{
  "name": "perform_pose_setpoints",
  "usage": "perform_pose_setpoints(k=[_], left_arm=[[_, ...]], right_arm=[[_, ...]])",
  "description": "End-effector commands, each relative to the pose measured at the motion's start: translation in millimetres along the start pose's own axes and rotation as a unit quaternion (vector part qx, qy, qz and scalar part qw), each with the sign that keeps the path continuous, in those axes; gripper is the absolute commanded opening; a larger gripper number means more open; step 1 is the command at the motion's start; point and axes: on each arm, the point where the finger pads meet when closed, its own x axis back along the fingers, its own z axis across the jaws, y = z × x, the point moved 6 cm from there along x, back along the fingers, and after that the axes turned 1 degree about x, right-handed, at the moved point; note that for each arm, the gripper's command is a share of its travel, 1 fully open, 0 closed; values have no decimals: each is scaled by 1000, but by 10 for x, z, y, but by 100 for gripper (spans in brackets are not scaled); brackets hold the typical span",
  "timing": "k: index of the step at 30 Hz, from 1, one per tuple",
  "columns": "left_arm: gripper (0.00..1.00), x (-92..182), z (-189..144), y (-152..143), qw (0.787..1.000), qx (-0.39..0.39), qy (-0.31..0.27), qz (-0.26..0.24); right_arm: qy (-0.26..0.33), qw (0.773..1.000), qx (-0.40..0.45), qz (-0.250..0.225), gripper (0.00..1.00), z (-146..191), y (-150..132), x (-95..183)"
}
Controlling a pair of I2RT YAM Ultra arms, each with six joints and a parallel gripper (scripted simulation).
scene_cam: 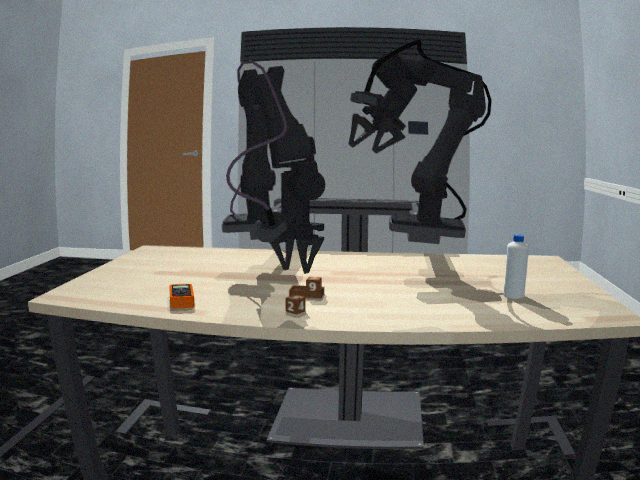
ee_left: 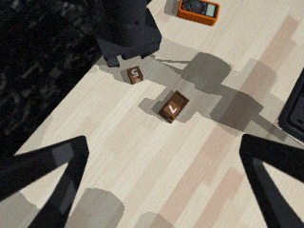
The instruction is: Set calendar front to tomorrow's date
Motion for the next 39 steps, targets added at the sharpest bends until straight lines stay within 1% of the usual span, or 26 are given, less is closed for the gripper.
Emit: perform_pose_setpoints(k=[1,4,6,9,12,14,19,23,25,29,31,33,36,39], left_arm=[[100,148,35,247,999,8,13,-51],[100,153,26,248,999,7,10,-53],[100,153,25,248,999,7,9,-53],[100,153,25,248,999,6,9,-53],[100,153,25,248,999,6,9,-53],[100,153,25,248,999,6,9,-53],[100,150,25,247,999,5,9,-52],[100,95,5,145,1000,0,-2,-30],[100,92,-1,120,1000,0,-5,-24],[100,93,1,133,1000,0,-4,-28],[100,93,1,133,1000,0,-4,-28],[100,93,1,132,1000,1,-4,-28],[100,93,1,132,1000,1,-4,-28],[100,93,1,132,1000,1,-4,-28]], right_arm=[[9,999,-6,-53,56,96,79,158],[-1,994,-9,-106,56,141,99,-48],[0,987,-16,-159,56,205,124,-136],[8,969,-31,-246,56,296,123,-223],[12,950,-42,-310,56,330,46,-304],[12,950,-42,-310,56,330,46,-304],[23,907,-69,-415,56,322,-123,-374],[9,881,-60,-469,56,187,-348,-456],[3,873,-49,-486,56,93,-494,-522],[-7,887,-15,-462,56,-42,-775,-742],[-7,887,-15,-462,56,-42,-775,-742],[-8,889,-3,-458,56,-66,-859,-815],[-10,890,13,-456,56,-80,-913,-873],[-18,890,15,-456,56,-79,-869,-894]])
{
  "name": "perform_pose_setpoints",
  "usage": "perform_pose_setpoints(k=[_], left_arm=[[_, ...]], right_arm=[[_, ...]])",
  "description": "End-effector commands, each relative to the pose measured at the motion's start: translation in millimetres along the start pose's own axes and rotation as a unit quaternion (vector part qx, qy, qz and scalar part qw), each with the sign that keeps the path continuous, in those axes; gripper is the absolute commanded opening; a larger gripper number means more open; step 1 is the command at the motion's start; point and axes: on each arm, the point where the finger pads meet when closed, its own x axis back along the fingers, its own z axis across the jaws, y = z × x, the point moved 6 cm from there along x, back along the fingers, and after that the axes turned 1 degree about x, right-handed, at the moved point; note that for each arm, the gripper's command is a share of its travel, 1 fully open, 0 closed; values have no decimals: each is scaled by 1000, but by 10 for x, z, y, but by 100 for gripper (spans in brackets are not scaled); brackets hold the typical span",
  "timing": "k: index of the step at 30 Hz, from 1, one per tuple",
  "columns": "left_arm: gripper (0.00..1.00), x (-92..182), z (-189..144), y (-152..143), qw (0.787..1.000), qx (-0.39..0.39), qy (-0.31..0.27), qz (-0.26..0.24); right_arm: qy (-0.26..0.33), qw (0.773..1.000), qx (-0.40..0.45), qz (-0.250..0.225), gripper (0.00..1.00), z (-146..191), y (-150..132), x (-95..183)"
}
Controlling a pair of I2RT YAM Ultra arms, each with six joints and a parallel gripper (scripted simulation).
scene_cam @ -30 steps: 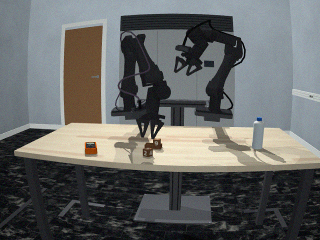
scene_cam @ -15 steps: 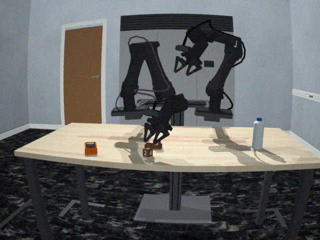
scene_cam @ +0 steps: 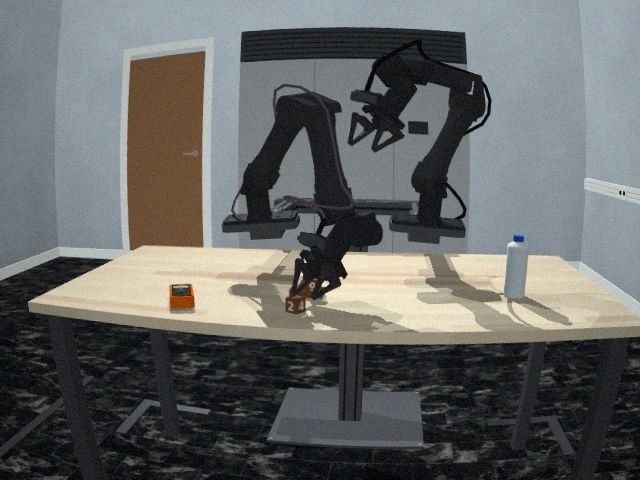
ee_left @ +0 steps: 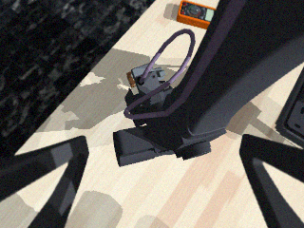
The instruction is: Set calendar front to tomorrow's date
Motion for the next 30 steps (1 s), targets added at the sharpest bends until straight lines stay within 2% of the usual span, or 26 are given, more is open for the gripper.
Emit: perform_pose_setpoints(k=[1,3,6,13,22,26,30], left_arm=[[100,84,0,103,1000,-4,-3,-21],[100,84,0,103,1000,-4,-3,-21],[100,84,0,103,1000,-4,-3,-21],[100,84,3,102,1000,-3,-2,-21],[100,84,3,102,1000,-3,-2,-21],[100,84,3,102,1000,-3,-2,-21],[100,84,6,102,1000,-3,-2,-21]], right_arm=[[2,1000,-4,-21,56,23,12,-60],[0,1000,-4,-20,56,9,25,-165],[1,1000,-5,-21,51,30,49,-327],[4,1000,-8,-19,53,128,46,-418],[8,1000,-12,-23,28,86,94,-375],[8,1000,-14,-23,27,87,117,-361],[9,999,-16,-26,27,98,280,-230]])
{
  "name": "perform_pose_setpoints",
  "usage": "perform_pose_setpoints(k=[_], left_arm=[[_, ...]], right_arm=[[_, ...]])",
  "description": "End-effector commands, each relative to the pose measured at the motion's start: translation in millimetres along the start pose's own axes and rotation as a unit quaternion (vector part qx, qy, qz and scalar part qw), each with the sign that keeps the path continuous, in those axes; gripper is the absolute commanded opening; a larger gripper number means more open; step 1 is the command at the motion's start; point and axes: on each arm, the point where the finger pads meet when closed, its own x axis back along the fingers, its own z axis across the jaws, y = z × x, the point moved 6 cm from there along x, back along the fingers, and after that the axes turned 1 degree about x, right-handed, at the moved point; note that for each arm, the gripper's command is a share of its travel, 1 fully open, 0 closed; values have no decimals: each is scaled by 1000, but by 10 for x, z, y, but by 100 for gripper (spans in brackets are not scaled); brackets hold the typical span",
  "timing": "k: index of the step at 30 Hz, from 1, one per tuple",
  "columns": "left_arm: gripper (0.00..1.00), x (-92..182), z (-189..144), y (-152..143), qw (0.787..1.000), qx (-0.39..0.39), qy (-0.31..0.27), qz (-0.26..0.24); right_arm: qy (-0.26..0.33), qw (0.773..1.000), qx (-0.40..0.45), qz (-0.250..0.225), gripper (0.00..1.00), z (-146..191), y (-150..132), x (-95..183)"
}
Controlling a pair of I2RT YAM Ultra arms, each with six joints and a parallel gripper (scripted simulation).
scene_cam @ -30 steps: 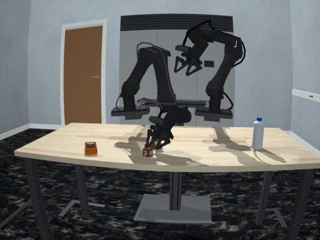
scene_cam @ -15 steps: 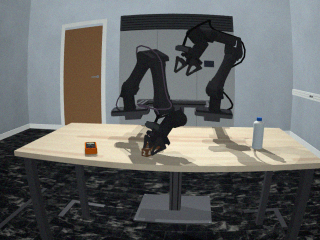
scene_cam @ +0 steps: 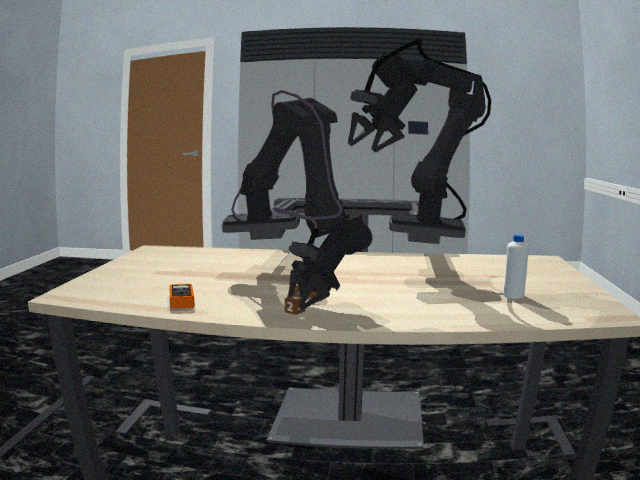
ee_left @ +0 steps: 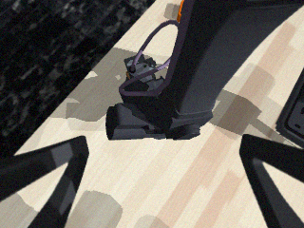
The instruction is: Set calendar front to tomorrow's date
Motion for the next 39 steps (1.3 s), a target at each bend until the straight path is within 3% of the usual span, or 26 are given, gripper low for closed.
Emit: perform_pose_setpoints(k=[1,6,13,21,28,30,39], left_arm=[[100,84,1,102,1000,-4,-2,-21],[100,84,1,102,1000,-4,-2,-21],[100,96,18,93,1000,6,11,-21],[100,81,-61,-158,998,29,61,-11],[100,98,-192,-406,995,32,91,-33],[100,98,-192,-406,995,32,91,-33],[100,92,-296,-737,988,39,117,-96]], right_arm=[[6,1000,-11,-13,27,52,274,187],[8,1000,-14,-14,27,59,555,385],[18,1000,24,-5,27,84,571,377],[47,974,219,35,27,19,518,347],[70,921,378,67,27,-32,523,328],[70,921,378,67,27,-32,523,328],[108,784,601,108,27,-36,572,298]])
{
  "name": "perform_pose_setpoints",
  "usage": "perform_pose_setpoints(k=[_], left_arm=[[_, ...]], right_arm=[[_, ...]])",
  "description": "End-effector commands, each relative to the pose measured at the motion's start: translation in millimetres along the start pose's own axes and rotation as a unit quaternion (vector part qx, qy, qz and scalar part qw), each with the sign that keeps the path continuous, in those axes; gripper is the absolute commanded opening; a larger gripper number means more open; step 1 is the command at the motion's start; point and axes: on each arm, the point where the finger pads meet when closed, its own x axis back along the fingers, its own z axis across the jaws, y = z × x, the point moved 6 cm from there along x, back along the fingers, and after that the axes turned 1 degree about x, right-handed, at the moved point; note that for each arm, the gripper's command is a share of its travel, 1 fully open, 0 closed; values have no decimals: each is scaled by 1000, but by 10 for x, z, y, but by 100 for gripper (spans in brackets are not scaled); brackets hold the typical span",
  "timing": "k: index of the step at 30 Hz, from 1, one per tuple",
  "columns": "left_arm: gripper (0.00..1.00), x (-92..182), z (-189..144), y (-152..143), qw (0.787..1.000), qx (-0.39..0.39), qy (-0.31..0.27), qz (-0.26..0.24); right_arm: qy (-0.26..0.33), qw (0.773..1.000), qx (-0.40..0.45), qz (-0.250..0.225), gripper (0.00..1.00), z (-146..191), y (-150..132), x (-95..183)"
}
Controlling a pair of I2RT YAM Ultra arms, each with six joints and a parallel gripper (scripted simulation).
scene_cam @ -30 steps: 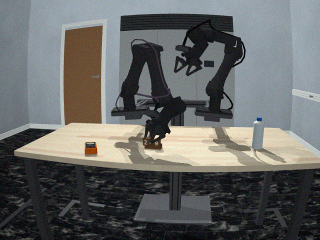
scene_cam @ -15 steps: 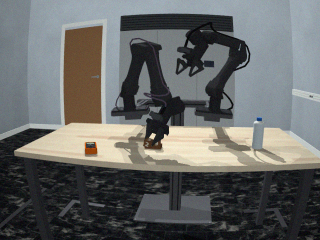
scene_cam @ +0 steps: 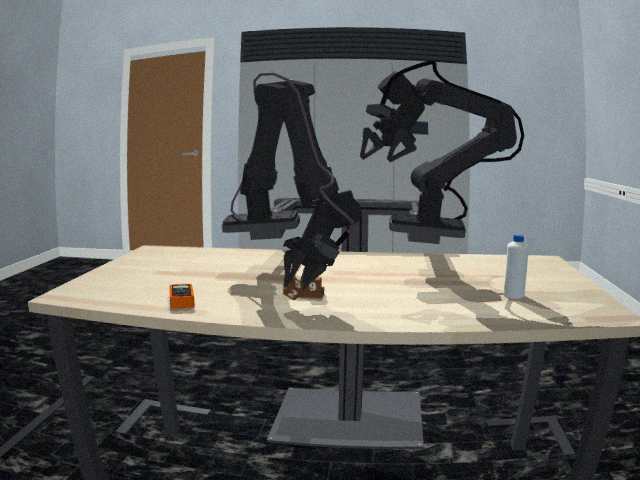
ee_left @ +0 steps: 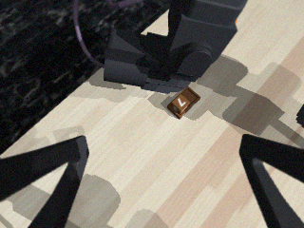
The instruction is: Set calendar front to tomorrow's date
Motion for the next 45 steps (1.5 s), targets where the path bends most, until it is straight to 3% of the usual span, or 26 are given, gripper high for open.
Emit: perform_pose_setpoints(k=[1,6,8,10,13,21,23,25,29,31,36,38,45], left_arm=[[100,7,21,-35,998,32,45,-38],[100,1,4,-155,996,35,47,-64],[100,1,4,-155,996,35,47,-64],[100,-1,3,-174,995,41,48,-76],[100,-11,-7,-246,994,42,45,-92],[100,-33,-34,-328,992,44,35,-116],[100,-33,-40,-335,991,44,32,-119],[100,-33,-40,-335,991,44,32,-119],[100,-28,-65,-335,992,41,20,-121],[100,-28,-66,-336,992,41,20,-121],[100,-8,-64,-311,991,45,18,-124],[100,-8,-64,-311,991,45,18,-124],[100,2,-63,-301,991,47,17,-126]], right_arm=[[30,991,130,1,27,-121,183,98],[52,962,265,34,27,-90,140,42],[52,962,265,34,27,-90,140,42],[61,945,318,45,27,-94,132,40],[79,903,416,70,27,-53,104,-16],[95,801,582,99,27,-22,182,-23],[101,772,619,106,27,-12,195,-30],[101,772,619,106,27,-12,195,-30],[111,707,688,120,27,28,228,-62],[114,687,707,123,27,48,249,-74],[115,669,723,124,27,86,288,-96],[112,681,714,119,27,106,315,-107],[115,680,714,118,27,113,310,-108]])
